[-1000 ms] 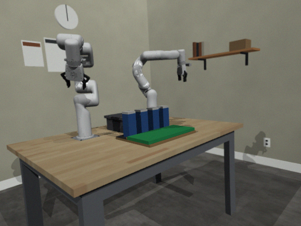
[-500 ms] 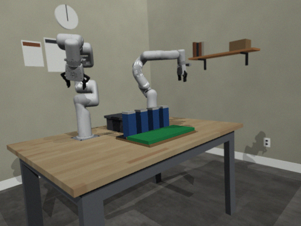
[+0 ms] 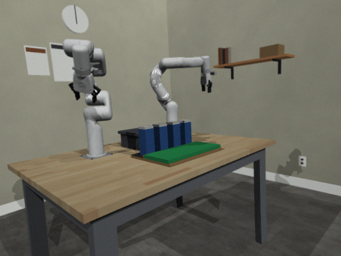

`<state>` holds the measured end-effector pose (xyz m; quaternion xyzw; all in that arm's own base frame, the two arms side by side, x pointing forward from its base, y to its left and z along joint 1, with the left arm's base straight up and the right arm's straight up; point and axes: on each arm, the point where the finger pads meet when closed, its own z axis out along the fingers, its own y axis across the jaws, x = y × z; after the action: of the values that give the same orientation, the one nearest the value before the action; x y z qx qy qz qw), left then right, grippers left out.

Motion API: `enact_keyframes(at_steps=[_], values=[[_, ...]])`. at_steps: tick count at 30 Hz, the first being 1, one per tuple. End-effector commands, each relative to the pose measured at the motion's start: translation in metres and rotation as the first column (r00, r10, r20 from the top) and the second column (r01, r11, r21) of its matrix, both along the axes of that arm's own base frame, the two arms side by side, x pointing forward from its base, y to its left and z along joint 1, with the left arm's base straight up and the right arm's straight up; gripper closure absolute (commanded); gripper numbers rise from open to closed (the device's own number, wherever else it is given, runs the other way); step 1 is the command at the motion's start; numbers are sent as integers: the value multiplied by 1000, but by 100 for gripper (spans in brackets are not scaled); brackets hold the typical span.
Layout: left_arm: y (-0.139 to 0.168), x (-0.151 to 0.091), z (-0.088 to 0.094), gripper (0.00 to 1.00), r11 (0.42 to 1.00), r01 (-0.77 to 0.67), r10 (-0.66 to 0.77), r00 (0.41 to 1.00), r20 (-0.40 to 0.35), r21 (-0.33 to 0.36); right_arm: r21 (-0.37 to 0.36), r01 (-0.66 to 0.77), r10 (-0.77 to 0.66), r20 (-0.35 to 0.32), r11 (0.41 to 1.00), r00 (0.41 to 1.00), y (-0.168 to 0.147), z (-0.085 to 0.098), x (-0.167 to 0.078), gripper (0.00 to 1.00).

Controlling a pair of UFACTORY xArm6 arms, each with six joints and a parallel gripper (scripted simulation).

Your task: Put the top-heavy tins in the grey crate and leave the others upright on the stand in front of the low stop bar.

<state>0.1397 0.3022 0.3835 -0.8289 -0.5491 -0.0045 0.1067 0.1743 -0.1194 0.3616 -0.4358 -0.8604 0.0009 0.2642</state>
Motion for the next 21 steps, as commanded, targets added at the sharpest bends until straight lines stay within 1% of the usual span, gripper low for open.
enact_keyframes(at_steps=[1, 8, 16, 18, 21], values=[[0, 0, 2, 0, 1000, 0, 0, 1000, 2, 4, -26, 41, -41, 0, 999, 999, -3, -1, 3, 0], [0, 0, 2, 0, 1000, 0, 0, 1000, 2, 4, -87, 154, -155, 1, 984, 988, -9, -6, 9, 0], [0, 0, 2, 0, 1000, 0, 0, 1000, 2, 4, -153, 281, -283, 9, 948, 959, -17, -13, 15, 0], [0, 0, 2, 0, 1000, 0, 0, 1000, 2, 4, -153, 281, -283, 9, 948, 959, -17, -13, 15, 0], [0, 0, 2, 0, 1000, 0, 0, 1000, 2, 4, -175, 328, -330, 13, 929, 944, -20, -16, 18, 0]])
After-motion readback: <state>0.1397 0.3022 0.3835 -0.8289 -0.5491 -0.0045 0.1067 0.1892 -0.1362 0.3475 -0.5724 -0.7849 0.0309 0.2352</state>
